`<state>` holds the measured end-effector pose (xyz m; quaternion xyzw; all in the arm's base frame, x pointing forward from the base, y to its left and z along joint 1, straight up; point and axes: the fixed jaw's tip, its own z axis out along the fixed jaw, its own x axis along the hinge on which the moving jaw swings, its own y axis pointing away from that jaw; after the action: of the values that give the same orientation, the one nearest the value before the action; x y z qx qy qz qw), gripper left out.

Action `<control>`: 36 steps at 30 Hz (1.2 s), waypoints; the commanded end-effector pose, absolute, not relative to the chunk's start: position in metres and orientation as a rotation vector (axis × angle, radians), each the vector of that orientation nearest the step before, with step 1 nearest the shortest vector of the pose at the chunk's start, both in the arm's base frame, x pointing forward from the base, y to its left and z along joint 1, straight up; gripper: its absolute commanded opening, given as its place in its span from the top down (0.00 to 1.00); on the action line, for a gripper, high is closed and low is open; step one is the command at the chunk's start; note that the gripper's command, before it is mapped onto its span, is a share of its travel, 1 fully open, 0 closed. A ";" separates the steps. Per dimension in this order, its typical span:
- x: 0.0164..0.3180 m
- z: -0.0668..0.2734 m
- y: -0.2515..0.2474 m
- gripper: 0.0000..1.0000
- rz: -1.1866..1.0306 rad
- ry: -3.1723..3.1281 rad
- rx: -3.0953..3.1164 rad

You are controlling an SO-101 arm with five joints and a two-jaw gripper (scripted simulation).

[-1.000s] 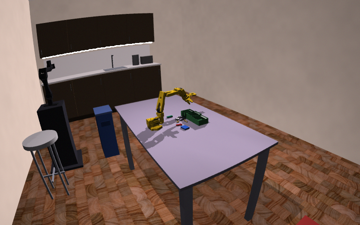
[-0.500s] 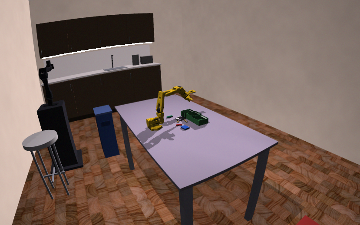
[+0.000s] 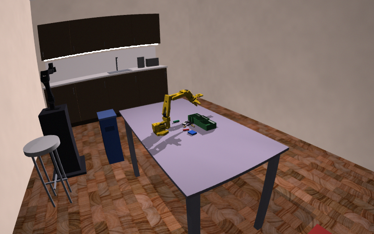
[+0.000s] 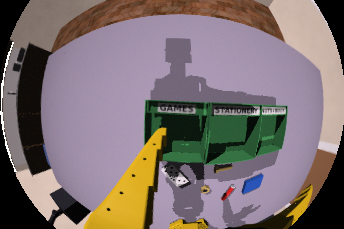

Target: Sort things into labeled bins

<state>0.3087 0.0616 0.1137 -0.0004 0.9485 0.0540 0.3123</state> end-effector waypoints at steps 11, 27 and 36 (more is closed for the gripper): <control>0.301 0.121 0.048 0.13 0.016 2.496 -0.282; 0.277 0.097 0.020 0.33 -0.168 2.561 -0.863; 0.262 0.086 0.006 0.44 -0.212 2.543 -1.216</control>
<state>0.2651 0.0132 0.0772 -0.3864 0.9073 -0.0608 0.1540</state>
